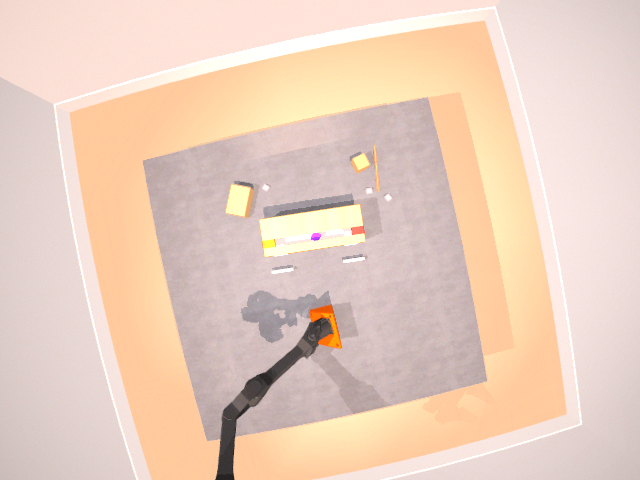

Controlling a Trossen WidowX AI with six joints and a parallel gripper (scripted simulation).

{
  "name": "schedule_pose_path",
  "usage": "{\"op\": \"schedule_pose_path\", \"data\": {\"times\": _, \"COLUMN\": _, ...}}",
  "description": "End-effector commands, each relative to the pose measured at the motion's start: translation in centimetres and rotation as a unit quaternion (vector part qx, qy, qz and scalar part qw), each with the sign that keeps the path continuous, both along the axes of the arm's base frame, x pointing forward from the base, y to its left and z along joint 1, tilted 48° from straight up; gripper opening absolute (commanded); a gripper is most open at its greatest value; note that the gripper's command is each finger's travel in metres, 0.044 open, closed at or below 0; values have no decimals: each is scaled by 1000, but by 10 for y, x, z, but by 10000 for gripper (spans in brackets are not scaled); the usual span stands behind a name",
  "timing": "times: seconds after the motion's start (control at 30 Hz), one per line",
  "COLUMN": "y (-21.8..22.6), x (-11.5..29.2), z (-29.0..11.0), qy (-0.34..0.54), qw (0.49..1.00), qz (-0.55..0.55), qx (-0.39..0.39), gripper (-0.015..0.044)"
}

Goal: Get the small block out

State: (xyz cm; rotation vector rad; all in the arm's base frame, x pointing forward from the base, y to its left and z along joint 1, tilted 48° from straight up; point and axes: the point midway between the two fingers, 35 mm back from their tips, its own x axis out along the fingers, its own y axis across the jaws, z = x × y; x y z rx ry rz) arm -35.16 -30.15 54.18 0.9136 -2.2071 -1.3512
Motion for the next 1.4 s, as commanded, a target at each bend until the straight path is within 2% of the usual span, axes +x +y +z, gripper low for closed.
{"op": "schedule_pose_path", "data": {"times": 0.0, "y": -1, "x": 0, "z": -1, "qy": 1, "qw": 1000, "qz": 2, "qx": 3, "gripper": 400}}
{"op": "schedule_pose_path", "data": {"times": 0.1, "y": -20, "x": 7, "z": -16, "qy": 12, "qw": 999, "qz": 26, "qx": 44, "gripper": 400}}
{"op": "schedule_pose_path", "data": {"times": 0.3, "y": -85, "x": 46, "z": -75, "qy": 69, "qw": 970, "qz": 134, "qx": 193, "gripper": 400}}
{"op": "schedule_pose_path", "data": {"times": 0.57, "y": -148, "x": 116, "z": -149, "qy": 169, "qw": 879, "qz": 288, "qx": 340, "gripper": 400}}
{"op": "schedule_pose_path", "data": {"times": 0.77, "y": -178, "x": 171, "z": -200, "qy": 265, "qw": 775, "qz": 397, "qx": 414, "gripper": 400}}
{"op": "schedule_pose_path", "data": {"times": 0.97, "y": -195, "x": 223, "z": -243, "qy": 353, "qw": 662, "qz": 486, "qx": 448, "gripper": 400}}
{"op": "schedule_pose_path", "data": {"times": 1.17, "y": -201, "x": 278, "z": -284, "qy": 439, "qw": 531, "qz": 567, "qx": 452, "gripper": 400}}
{"op": "schedule_pose_path", "data": {"times": 1.37, "y": -198, "x": 333, "z": -323, "qy": 517, "qw": 392, "qz": 632, "qx": 423, "gripper": 400}}
